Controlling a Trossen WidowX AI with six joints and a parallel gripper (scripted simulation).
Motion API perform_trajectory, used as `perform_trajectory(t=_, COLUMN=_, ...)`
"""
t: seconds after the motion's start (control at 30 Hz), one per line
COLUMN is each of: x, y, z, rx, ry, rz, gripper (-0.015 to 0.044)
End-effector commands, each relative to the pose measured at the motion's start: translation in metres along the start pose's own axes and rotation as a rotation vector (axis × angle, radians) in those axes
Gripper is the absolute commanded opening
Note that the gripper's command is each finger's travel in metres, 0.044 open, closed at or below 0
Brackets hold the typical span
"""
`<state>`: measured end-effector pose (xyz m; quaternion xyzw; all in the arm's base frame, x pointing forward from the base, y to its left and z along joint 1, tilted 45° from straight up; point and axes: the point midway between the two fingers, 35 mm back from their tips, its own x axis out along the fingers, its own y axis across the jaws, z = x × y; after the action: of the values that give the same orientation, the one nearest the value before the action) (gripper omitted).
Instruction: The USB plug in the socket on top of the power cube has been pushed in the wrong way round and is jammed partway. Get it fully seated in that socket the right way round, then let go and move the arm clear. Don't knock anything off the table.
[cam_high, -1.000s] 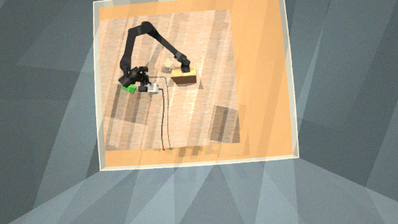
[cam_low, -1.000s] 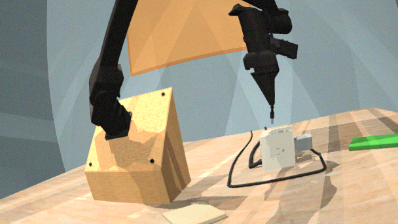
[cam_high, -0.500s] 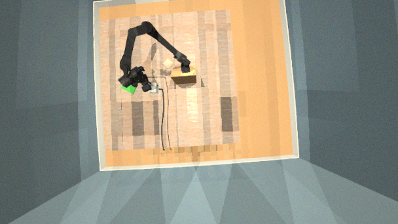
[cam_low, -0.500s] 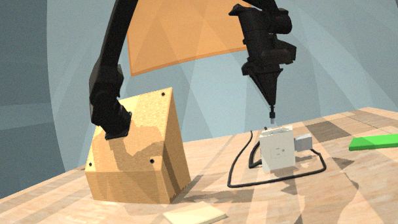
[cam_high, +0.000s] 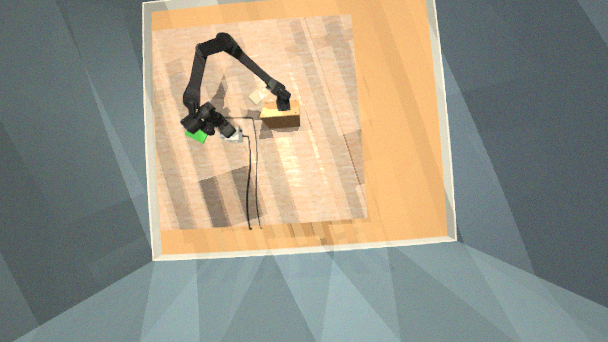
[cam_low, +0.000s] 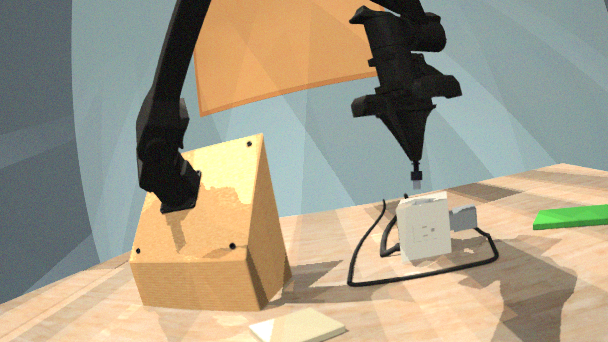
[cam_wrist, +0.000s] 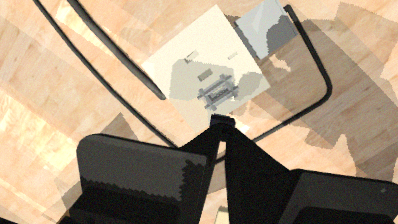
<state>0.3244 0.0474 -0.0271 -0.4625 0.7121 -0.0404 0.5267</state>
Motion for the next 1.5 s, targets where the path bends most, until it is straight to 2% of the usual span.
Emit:
perform_trajectory(t=0.0, x=0.0002, y=0.0001, z=0.0001, rx=-0.108, ry=0.000, rz=0.000, gripper=0.0000)
perform_trajectory(t=0.83, x=0.0002, y=0.0001, z=0.0001, rx=-0.758, ry=0.000, rz=0.000, gripper=0.0000)
perform_trajectory(t=1.47, x=0.0005, y=0.0001, z=0.0004, rx=-0.769, ry=-0.004, rz=0.001, gripper=0.0000)
